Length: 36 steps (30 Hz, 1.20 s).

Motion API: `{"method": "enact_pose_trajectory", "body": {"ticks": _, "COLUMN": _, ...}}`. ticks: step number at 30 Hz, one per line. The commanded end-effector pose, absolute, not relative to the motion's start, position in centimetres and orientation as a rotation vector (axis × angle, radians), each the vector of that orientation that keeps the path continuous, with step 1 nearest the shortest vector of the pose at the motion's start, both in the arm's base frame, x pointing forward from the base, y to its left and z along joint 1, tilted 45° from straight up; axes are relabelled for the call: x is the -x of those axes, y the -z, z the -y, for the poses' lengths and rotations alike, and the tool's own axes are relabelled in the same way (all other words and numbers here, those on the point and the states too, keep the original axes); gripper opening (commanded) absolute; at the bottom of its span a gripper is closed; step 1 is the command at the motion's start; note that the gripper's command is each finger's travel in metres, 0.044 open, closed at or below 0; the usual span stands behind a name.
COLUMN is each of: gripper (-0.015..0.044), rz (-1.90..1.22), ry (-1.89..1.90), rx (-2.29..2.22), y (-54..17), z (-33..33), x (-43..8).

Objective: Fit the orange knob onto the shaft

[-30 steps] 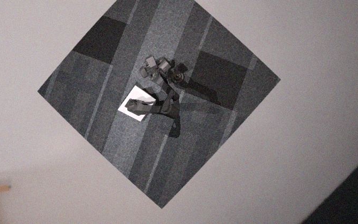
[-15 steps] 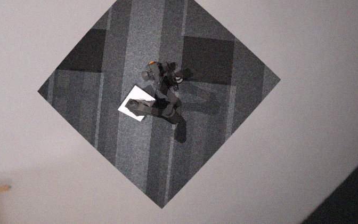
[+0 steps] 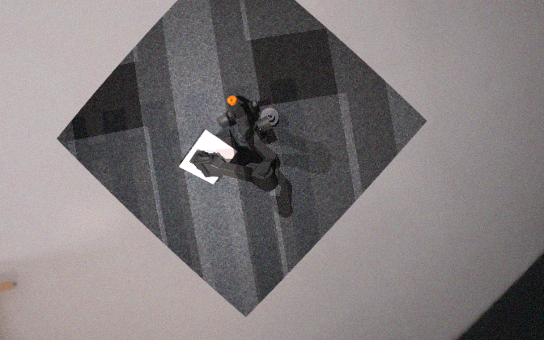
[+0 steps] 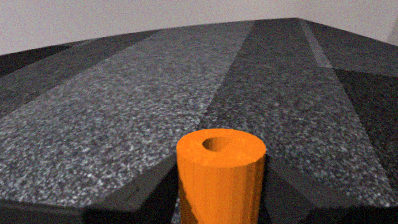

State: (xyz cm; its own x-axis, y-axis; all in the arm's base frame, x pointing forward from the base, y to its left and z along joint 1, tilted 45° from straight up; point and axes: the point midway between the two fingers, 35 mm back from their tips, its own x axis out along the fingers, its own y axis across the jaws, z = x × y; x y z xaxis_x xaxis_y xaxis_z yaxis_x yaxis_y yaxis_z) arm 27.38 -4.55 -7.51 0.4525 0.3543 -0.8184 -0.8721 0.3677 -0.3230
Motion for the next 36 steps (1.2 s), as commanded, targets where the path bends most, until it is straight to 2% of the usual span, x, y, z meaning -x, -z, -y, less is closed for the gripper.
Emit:
{"method": "enact_pose_trajectory", "body": {"ticks": 1, "gripper": 0.0179, "rz": -0.665, "ry": -0.907, "rx": 0.821, "y": 7.43, "z": 4.90, "x": -27.22}}
{"method": "enact_pose_trajectory", "body": {"ticks": 5, "gripper": 0.0179, "rz": -0.701, "ry": -0.890, "rx": 0.842, "y": 7.29, "z": 4.82, "x": -27.23}}
{"method": "enact_pose_trajectory", "body": {"ticks": 8, "gripper": 0.0258, "rz": -0.694, "ry": -0.894, "rx": 0.835, "y": 7.40, "z": 4.73, "x": -27.29}}
{"method": "enact_pose_trajectory", "body": {"ticks": 32, "gripper": 0.0260, "rz": -0.694, "ry": -0.894, "rx": 0.835, "y": 7.40, "z": 4.73, "x": -27.29}}
{"method": "enact_pose_trajectory", "body": {"ticks": 36, "gripper": 0.0365, "rz": -0.694, "ry": -0.894, "rx": 0.835, "y": 7.40, "z": 4.73, "x": -27.29}}
